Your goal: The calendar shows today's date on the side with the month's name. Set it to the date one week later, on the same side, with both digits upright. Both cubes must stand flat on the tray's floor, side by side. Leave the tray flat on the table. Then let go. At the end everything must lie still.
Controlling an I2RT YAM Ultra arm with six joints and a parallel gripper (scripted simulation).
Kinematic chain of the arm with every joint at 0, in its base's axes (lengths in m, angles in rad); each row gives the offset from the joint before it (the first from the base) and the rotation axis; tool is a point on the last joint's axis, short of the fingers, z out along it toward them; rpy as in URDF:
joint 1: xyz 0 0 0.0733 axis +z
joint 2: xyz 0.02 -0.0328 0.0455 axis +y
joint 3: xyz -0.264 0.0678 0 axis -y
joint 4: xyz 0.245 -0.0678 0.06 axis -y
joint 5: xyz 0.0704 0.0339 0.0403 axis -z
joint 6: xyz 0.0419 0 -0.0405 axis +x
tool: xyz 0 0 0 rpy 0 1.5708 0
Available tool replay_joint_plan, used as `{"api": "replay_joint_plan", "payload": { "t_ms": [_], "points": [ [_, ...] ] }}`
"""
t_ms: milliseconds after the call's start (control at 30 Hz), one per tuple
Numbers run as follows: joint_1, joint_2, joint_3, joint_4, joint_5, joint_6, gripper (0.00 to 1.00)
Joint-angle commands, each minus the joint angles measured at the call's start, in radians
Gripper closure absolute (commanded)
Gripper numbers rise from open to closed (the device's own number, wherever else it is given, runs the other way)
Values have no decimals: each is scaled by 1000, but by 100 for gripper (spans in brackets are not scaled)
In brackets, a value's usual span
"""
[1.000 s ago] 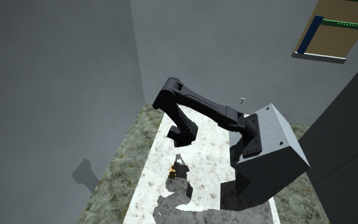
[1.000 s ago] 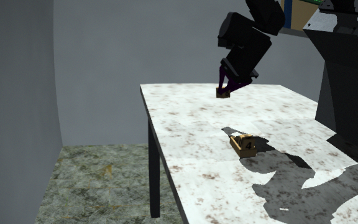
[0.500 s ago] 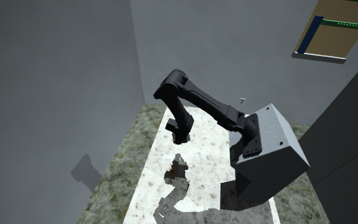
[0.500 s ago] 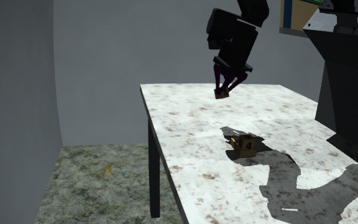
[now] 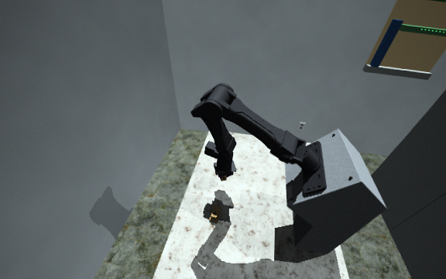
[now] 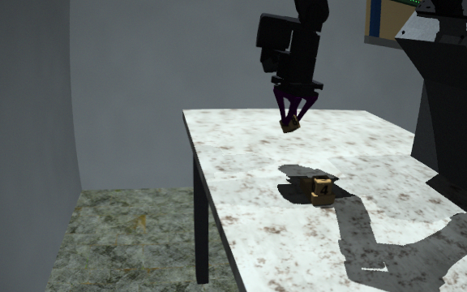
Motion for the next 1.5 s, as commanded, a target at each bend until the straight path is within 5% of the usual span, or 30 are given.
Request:
{"api": "replay_joint_plan", "payload": {
  "t_ms": [0, 200, 567, 967, 1267, 1467],
  "points": [
    [-29, -8, 25, -125, -105, -34, 74],
    [-42, 1, 52, -170, -138, -52, 74],
    [-127, 80, 255, -489, -357, -186, 74],
    [-145, 122, 335, -602, -408, -242, 74],
    [-189, 250, 561, -915, -535, -400, 74],
    [-195, 266, 591, -956, -552, -420, 74]
  ]
}}
